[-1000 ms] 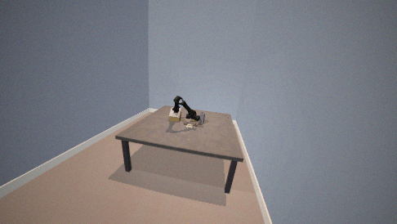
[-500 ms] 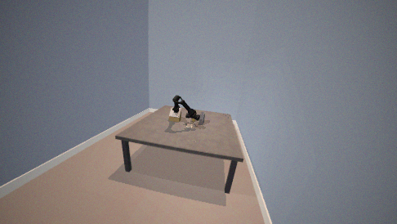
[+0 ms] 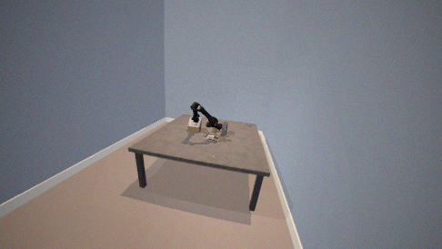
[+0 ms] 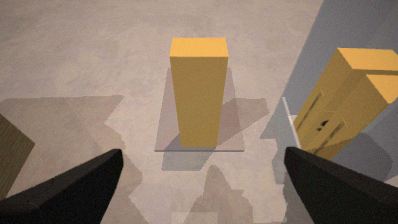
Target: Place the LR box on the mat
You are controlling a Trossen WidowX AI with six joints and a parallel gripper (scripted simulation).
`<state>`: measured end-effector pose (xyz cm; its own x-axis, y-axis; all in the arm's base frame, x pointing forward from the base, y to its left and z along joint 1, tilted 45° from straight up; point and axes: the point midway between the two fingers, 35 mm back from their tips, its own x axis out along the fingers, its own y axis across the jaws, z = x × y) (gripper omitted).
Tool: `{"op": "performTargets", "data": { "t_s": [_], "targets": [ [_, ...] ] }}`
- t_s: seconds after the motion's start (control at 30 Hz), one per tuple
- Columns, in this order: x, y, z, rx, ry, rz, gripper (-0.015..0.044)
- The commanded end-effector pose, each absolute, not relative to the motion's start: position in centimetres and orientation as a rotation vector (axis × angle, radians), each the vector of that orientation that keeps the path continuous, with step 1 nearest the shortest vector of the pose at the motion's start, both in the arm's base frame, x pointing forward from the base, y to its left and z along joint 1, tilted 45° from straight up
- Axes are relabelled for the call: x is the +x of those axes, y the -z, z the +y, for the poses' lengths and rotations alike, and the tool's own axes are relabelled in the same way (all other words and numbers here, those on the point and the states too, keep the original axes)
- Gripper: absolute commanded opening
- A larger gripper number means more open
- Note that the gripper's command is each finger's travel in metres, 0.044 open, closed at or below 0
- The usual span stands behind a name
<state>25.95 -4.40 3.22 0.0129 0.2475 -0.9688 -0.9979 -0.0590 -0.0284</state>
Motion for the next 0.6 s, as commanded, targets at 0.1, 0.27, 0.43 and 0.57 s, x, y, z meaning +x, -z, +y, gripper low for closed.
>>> {"op": "performTargets", "data": {
  "t_s": [0.1, 0.27, 0.43, 0.57],
  "targets": [
    [25.9, -4.4, -4.4, -1.079, -1.340, 0.983, 0.0440],
    [25.9, -4.8, -4.1, -1.080, -1.340, 0.983, 0.0440],
    [25.9, -5.4, -3.5, -1.080, -1.340, 0.982, 0.0440],
    [25.9, -5.8, -3.0, -1.079, -1.340, 0.982, 0.0440]
  ]
}}
